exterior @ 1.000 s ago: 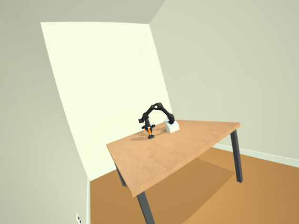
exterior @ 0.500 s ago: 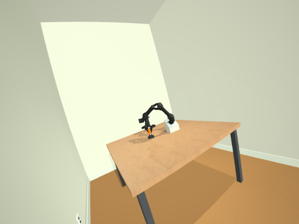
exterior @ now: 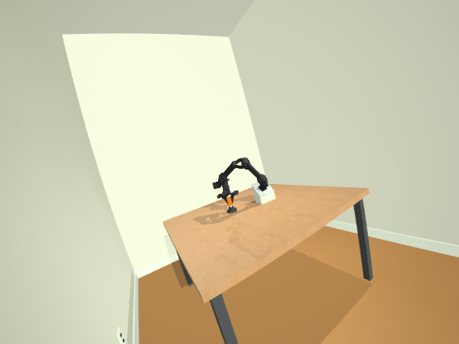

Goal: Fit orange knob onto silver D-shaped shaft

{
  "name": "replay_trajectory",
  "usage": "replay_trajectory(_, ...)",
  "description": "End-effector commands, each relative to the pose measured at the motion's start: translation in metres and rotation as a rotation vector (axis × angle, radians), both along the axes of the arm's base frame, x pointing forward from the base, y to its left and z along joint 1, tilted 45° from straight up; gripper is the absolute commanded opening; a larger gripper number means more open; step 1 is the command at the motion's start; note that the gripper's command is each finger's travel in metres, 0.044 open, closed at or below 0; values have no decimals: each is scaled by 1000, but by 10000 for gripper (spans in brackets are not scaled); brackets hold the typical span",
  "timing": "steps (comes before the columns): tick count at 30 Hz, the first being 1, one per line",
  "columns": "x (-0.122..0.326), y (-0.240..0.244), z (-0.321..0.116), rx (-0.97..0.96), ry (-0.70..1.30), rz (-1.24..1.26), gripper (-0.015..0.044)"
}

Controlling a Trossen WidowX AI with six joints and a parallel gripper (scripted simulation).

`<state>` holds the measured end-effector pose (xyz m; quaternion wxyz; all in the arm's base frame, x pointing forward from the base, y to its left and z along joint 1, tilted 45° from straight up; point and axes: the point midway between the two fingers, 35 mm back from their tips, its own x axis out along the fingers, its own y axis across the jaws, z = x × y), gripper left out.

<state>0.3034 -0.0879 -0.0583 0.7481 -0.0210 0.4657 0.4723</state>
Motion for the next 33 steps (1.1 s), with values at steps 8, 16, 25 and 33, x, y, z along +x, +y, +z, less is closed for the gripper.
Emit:
replay_trajectory(8,0,1,-2,-9,-30,32,0)
replay_trajectory(16,-1,2,-2,-8,-30,32,0)
replay_trajectory(25,0,-1,1,-12,-48,51,0)
replay_trajectory(33,0,0,-1,-34,-174,183,0)
